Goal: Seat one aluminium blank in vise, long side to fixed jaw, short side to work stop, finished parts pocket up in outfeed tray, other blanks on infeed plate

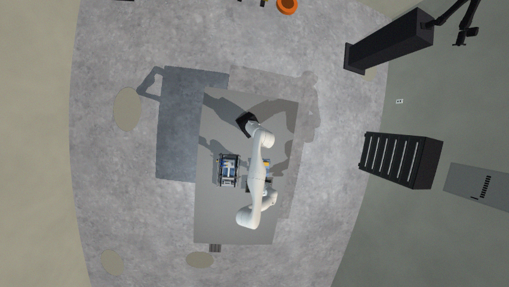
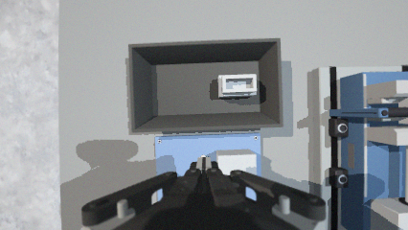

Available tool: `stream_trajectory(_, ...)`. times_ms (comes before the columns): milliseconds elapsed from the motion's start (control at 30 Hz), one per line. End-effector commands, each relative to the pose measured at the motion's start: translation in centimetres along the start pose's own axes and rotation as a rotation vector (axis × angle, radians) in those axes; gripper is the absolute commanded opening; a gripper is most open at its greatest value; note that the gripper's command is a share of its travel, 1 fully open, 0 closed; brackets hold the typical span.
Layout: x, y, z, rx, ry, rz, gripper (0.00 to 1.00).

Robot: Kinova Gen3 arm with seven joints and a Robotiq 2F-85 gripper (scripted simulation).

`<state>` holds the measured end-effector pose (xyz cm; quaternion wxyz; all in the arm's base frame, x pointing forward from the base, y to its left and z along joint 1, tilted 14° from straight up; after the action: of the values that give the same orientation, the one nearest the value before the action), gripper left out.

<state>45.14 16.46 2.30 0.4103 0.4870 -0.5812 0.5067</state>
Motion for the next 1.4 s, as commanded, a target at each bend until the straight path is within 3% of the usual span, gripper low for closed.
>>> stream_trajectory(0, 0.1, -0.1, 0.0, 0.000, 0.000, 0.002, 0.00)
stream_trajectory(333, 0.7, -0.1, 0.0, 0.000, 0.000, 0.002, 0.00)
stream_trajectory(833, 4.2, 0.0, 0.0, 0.000, 0.000, 0.002, 0.00)
stream_trajectory(1367, 6.5, 0.0, 0.0, 0.000, 0.000, 0.002, 0.00)
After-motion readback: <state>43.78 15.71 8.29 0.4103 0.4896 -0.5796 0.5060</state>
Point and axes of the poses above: the point where the finger pads meet when closed, its own x axis back along the fingers, its own z axis across the jaws, y = z × x, the point moved 3 cm from there along x, back along the fingers
